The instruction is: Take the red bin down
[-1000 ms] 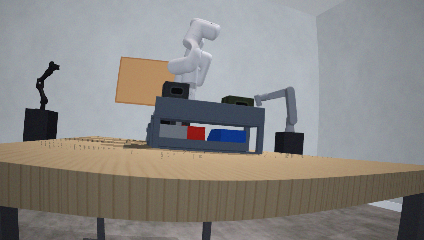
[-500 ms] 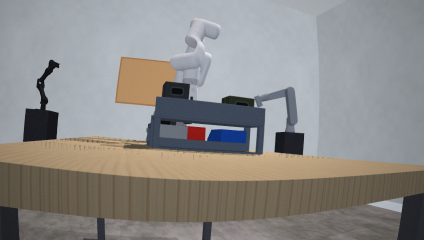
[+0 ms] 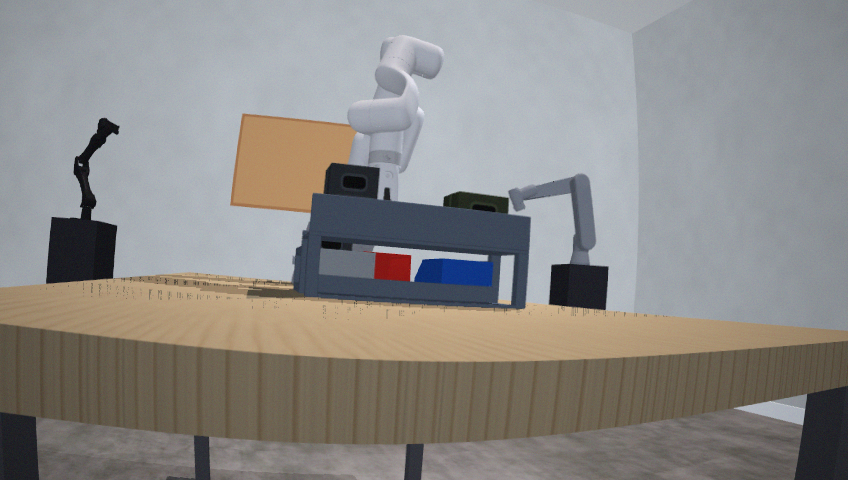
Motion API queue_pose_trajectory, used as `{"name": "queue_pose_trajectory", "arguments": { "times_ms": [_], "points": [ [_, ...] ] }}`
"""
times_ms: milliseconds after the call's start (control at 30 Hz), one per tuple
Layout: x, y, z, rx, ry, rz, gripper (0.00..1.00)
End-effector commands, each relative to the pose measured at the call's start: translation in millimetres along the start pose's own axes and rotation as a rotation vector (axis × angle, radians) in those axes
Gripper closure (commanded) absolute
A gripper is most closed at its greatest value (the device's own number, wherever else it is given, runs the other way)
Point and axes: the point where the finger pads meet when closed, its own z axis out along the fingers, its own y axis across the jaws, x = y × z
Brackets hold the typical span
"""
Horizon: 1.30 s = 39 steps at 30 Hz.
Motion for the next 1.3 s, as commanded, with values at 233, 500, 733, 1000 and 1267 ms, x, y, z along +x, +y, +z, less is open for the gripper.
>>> {"name": "queue_pose_trajectory", "arguments": {
  "times_ms": [233, 500, 733, 1000, 1267],
  "points": [
    [-0.2, -8.3, -1.9, -0.009, 0.006, 0.001, 0.67],
    [-0.2, -46.6, -12.1, -0.009, 0.006, 0.001, 0.67],
    [-0.2, -46.6, -12.1, -0.009, 0.006, 0.001, 0.67],
    [-0.2, -88.8, -23.4, -0.009, 0.006, 0.001, 0.67],
    [-0.2, -99.4, -26.2, -0.008, 0.006, 0.001, 0.67]
  ]
}}
